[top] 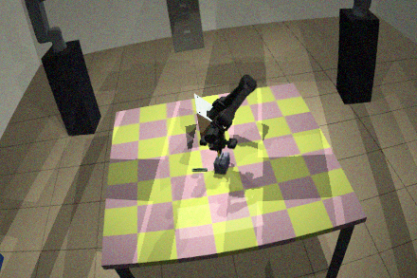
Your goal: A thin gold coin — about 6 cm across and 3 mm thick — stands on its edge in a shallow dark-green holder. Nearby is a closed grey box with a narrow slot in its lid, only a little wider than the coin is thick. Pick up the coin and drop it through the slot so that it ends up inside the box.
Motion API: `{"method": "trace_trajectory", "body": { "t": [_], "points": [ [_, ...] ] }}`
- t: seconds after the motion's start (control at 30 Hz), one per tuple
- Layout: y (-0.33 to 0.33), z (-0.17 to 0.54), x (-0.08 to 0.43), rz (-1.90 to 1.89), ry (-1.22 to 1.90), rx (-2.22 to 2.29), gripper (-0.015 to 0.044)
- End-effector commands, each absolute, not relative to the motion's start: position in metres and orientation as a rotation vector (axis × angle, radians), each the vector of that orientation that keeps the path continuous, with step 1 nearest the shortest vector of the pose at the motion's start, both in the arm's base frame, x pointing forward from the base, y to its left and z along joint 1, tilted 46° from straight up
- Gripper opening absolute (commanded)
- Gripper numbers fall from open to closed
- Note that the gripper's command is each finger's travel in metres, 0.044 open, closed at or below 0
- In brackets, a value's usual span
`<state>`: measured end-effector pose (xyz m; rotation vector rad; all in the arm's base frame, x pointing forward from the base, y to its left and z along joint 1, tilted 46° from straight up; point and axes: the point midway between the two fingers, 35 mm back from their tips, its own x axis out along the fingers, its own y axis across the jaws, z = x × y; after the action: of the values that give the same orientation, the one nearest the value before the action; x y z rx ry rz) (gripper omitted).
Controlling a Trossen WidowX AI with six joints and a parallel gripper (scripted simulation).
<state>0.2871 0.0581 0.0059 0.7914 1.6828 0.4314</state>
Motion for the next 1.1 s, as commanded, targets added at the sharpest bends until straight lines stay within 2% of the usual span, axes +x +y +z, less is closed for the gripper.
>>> {"method": "trace_trajectory", "body": {
  "t": [0.0,1.07],
  "points": [
    [0.0602,0.0092,0.2865,0.433,1.678,0.796,0.0004],
    [0.0606,0.01,0.2867,0.433,1.687,0.789,0.0]
  ]
}}
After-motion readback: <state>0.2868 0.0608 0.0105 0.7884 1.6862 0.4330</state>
